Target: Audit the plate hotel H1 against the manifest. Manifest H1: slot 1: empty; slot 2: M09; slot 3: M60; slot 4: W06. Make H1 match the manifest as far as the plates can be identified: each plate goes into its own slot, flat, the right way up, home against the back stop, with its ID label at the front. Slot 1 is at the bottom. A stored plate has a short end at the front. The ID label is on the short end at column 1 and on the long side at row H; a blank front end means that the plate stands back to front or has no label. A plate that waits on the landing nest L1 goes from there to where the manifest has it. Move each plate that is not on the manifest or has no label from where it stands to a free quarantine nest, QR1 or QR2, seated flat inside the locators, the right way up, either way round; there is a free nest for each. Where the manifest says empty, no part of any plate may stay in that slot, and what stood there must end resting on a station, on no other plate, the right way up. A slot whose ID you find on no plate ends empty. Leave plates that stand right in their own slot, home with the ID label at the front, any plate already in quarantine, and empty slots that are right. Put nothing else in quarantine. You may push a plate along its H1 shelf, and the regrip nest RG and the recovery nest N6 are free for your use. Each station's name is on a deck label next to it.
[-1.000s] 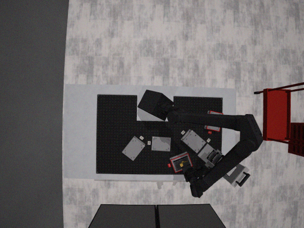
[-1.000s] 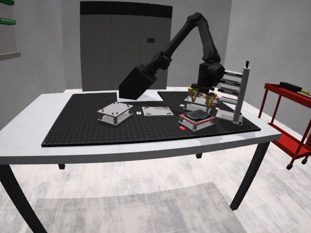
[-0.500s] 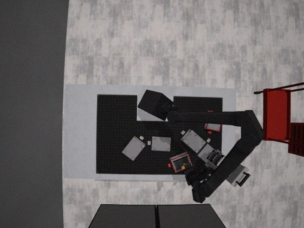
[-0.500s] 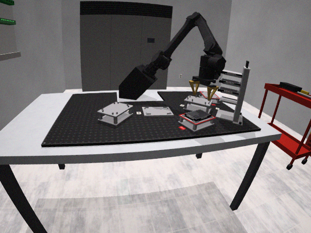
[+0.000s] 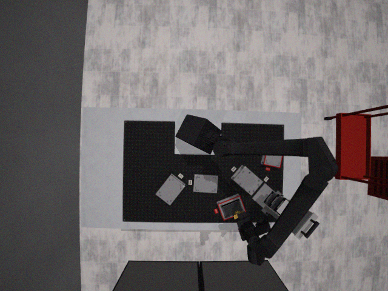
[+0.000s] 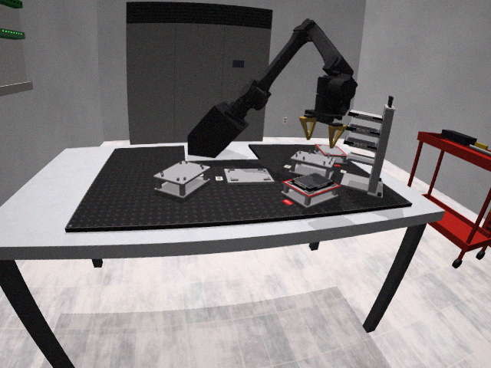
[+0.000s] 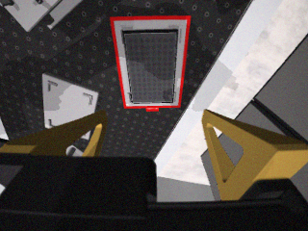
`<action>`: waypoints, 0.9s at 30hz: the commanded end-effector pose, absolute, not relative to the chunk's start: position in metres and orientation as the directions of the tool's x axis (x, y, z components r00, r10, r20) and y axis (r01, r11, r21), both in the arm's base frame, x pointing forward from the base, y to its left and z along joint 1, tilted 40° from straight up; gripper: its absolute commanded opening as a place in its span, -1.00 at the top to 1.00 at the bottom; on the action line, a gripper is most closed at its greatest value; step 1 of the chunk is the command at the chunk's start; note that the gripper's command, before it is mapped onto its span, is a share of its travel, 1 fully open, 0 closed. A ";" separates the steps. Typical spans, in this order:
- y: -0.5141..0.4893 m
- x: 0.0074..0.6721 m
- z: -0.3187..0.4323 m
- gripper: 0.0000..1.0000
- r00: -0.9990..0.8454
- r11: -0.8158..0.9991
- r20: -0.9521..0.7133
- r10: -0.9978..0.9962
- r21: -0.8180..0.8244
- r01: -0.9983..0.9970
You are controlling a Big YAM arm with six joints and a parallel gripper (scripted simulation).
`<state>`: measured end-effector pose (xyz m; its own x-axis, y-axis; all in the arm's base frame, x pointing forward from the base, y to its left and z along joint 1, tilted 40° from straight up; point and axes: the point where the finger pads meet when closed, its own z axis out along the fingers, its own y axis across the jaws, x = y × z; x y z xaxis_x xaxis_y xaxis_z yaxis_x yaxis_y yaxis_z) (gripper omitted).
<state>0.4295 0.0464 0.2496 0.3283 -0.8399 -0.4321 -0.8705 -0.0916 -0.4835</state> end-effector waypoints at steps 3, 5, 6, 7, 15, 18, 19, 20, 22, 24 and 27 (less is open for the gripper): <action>0.039 0.436 0.271 -1.00 0.350 -0.103 -0.412 -0.841 -0.514 -0.852; 0.043 0.432 0.264 -1.00 0.347 -0.102 -0.418 -0.839 -0.506 -0.857; 0.043 0.432 0.264 -1.00 0.347 -0.102 -0.418 -0.839 -0.506 -0.857; 0.043 0.432 0.264 -1.00 0.347 -0.102 -0.418 -0.839 -0.506 -0.857; 0.043 0.432 0.264 -1.00 0.347 -0.102 -0.418 -0.839 -0.506 -0.857; 0.043 0.432 0.264 -1.00 0.347 -0.102 -0.418 -0.839 -0.506 -0.857; 0.043 0.432 0.264 -1.00 0.347 -0.102 -0.418 -0.839 -0.506 -0.857; 0.043 0.432 0.264 -1.00 0.347 -0.102 -0.418 -0.839 -0.506 -0.857; 0.043 0.432 0.264 -1.00 0.347 -0.102 -0.418 -0.839 -0.506 -0.857; 0.043 0.432 0.264 -1.00 0.347 -0.102 -0.418 -0.839 -0.506 -0.857; 0.043 0.432 0.264 -1.00 0.347 -0.102 -0.418 -0.839 -0.506 -0.857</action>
<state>0.4288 0.0439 0.2534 0.3321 -0.8401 -0.4289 -0.8696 -0.0965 -0.4843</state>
